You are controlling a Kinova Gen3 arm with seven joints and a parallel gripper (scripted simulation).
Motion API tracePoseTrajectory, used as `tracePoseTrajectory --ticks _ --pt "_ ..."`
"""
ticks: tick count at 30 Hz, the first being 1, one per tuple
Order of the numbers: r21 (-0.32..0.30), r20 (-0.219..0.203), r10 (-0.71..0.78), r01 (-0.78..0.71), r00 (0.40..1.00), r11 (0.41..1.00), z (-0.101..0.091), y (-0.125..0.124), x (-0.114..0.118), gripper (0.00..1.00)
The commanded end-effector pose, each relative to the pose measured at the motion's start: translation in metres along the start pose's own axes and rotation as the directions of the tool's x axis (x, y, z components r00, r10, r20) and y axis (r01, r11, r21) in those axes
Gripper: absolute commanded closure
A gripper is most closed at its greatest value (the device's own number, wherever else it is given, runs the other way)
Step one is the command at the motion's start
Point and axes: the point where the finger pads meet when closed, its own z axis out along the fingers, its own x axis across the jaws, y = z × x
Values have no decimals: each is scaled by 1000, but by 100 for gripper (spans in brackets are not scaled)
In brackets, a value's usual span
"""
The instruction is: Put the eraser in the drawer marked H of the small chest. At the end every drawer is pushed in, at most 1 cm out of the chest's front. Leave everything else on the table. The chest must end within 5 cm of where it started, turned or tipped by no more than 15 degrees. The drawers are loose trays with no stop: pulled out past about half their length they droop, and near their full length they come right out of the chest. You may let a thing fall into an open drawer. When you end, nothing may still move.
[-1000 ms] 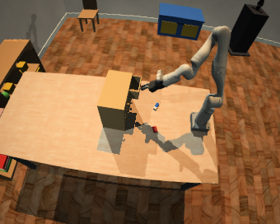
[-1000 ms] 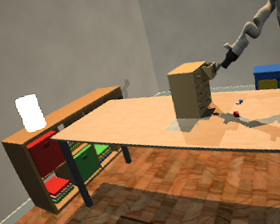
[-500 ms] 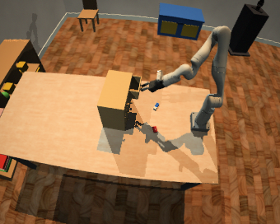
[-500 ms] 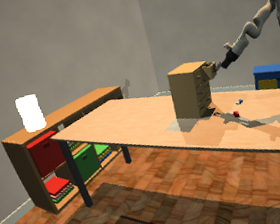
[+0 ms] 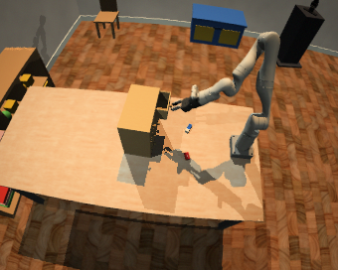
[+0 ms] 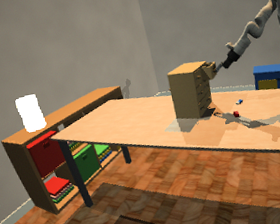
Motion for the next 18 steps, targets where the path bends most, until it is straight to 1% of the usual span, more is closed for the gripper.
tracePoseTrajectory --ticks 1,4,7,18 --pt "-2 -10 3 -3 1000 1000 -10 10 5 33" --pt "-2 -10 3 -3 1000 1000 -20 21 5 33" --pt "-2 -10 3 -3 1000 1000 -27 27 5 33" --pt "-2 -10 3 -3 1000 1000 -30 28 5 33"
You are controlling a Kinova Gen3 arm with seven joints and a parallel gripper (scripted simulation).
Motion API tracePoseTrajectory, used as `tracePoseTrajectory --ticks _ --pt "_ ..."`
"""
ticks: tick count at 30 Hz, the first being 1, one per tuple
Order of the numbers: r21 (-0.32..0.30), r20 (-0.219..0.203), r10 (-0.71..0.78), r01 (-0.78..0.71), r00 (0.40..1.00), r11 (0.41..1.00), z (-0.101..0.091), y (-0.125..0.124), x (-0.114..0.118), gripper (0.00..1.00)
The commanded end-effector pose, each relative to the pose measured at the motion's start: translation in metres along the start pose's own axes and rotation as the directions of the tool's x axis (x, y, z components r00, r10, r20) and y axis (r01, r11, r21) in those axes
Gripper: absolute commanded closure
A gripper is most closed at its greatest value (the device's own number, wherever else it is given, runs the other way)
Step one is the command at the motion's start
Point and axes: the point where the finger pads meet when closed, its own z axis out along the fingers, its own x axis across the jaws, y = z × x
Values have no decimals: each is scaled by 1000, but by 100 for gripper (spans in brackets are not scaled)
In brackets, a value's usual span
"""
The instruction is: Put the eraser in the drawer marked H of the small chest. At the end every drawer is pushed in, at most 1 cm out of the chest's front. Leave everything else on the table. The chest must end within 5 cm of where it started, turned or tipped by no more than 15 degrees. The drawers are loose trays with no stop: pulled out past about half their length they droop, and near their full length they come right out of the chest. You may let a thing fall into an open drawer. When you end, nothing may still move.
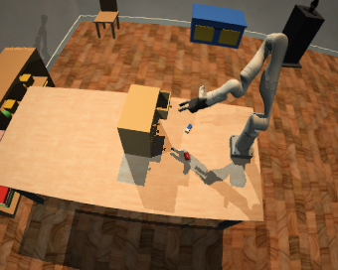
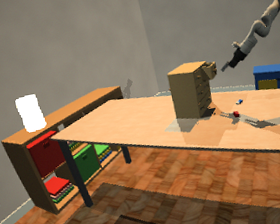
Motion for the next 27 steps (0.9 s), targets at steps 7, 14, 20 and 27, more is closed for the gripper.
tracePoseTrajectory --ticks 7,14,20,27 --pt "2 -6 3 -3 1000 1000 -14 -4 3 33" --pt "2 -6 3 -3 1000 1000 -30 -7 3 33" --pt "2 -6 3 -3 1000 1000 -52 -13 2 33" --pt "2 -6 3 -3 1000 1000 -73 -17 2 33"
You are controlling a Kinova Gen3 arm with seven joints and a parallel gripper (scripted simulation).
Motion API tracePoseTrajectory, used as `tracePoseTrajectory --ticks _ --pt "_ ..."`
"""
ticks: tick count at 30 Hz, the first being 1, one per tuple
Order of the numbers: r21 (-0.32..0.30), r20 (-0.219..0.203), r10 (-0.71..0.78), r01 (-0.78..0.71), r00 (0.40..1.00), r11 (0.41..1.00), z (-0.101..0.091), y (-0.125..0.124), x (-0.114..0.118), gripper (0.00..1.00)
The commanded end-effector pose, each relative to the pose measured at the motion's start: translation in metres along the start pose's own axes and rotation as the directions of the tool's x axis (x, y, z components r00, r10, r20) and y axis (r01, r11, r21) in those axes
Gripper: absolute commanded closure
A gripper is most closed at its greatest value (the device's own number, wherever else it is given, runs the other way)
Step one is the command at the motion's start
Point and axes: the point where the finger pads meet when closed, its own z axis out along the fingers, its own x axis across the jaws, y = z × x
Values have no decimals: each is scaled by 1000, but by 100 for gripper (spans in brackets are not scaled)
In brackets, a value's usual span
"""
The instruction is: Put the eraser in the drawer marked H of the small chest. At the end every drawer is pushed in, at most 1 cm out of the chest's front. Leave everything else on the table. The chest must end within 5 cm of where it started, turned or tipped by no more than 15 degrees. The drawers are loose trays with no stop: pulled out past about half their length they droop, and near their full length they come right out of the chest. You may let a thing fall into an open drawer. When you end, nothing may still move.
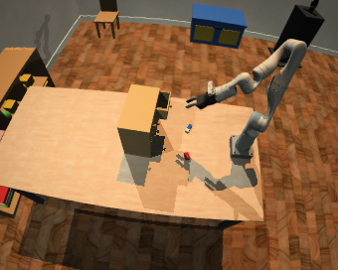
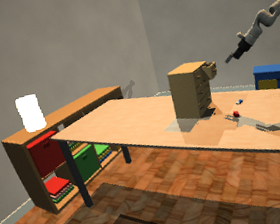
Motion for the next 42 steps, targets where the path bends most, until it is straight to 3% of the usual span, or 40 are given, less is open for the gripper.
tracePoseTrajectory --ticks 1,9,26,33,35,42 --pt "9 -12 33 -33 999 999 -10 -4 13 33" --pt "9 -12 33 -33 999 999 -26 -7 13 33" --pt "-15 -13 33 -34 999 999 -32 -9 13 33" --pt "-107 -13 33 -34 999 994 -46 -11 13 33" --pt "-107 -13 33 -34 999 994 -46 -11 13 33" --pt "-298 -12 33 -35 999 954 -76 -16 13 33"
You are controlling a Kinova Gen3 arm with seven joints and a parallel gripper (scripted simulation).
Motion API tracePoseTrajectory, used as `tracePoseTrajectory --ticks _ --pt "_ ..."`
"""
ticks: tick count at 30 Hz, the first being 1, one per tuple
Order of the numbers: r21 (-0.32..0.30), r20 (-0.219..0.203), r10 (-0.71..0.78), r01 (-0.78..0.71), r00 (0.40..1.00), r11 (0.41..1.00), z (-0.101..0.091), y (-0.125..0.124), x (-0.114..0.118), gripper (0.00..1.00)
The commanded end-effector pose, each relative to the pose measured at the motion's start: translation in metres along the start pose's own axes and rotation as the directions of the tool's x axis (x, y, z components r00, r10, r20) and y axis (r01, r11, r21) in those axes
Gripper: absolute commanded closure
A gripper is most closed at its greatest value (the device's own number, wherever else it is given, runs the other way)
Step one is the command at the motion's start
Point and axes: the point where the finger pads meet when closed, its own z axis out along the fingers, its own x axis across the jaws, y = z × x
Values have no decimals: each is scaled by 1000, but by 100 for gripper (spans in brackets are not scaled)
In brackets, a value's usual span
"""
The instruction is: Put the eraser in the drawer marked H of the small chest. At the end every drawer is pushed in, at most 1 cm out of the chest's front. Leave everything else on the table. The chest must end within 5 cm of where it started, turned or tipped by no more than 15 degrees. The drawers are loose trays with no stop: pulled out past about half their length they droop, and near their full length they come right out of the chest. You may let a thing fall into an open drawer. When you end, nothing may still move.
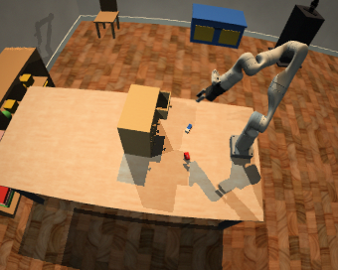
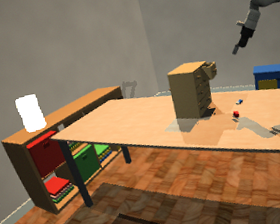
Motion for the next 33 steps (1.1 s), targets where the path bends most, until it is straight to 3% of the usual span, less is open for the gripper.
tracePoseTrajectory --ticks 1,8,10,17,23,33 --pt "-62 -4 0 0 1000 998 -17 -14 -1 33" --pt "-285 -4 0 -1 1000 958 -52 -10 -1 33" --pt "-285 -4 0 -1 1000 958 -52 -10 -1 33" --pt "-431 -4 0 -2 1000 902 -76 -7 -1 33" --pt "-477 -4 0 -2 1000 879 -84 -6 -1 33" --pt "-481 -4 0 -2 1000 877 -85 -6 -1 33"
